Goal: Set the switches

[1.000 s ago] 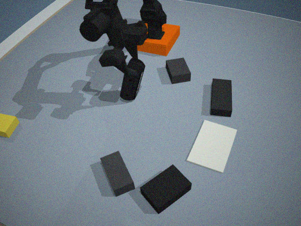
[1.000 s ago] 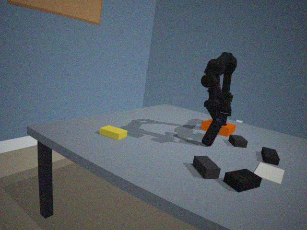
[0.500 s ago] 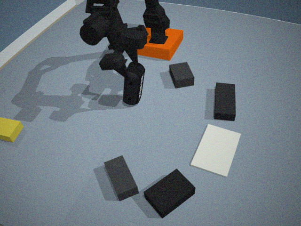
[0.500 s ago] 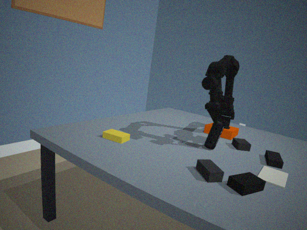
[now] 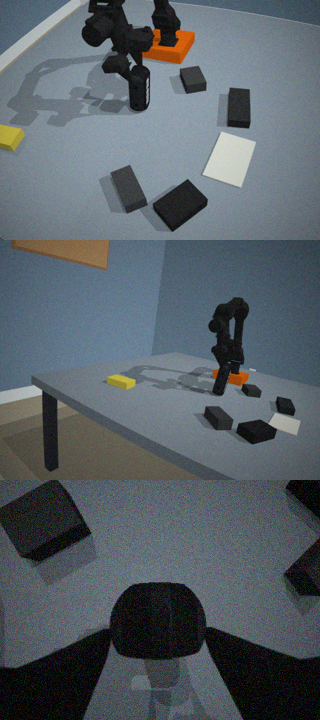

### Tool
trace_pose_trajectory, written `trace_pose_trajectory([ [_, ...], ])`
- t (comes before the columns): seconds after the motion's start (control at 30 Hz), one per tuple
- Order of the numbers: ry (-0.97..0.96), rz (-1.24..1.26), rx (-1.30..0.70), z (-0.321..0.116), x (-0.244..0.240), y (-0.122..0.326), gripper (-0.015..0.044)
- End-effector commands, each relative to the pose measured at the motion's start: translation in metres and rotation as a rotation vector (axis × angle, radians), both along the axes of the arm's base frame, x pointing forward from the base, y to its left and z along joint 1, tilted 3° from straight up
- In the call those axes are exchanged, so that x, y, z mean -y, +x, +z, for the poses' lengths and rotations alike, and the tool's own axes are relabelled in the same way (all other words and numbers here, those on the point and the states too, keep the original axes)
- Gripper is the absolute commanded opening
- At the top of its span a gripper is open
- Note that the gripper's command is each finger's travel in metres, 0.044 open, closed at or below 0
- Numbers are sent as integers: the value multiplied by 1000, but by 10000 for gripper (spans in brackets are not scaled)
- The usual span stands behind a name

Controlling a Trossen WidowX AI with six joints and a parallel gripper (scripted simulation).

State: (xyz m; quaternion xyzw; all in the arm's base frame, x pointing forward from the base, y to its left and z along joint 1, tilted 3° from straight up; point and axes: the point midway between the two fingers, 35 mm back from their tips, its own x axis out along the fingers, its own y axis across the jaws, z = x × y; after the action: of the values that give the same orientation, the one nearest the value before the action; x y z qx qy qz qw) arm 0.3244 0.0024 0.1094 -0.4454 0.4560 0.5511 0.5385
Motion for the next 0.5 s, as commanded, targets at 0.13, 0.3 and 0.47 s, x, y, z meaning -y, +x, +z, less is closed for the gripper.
trace_pose_trajectory([
  [0.13,-40,0,-4,-2,12,0,338],
  [0.3,-52,0,-4,-2,15,0,338],
  [0.47,-64,1,-4,-2,19,0,338],
])
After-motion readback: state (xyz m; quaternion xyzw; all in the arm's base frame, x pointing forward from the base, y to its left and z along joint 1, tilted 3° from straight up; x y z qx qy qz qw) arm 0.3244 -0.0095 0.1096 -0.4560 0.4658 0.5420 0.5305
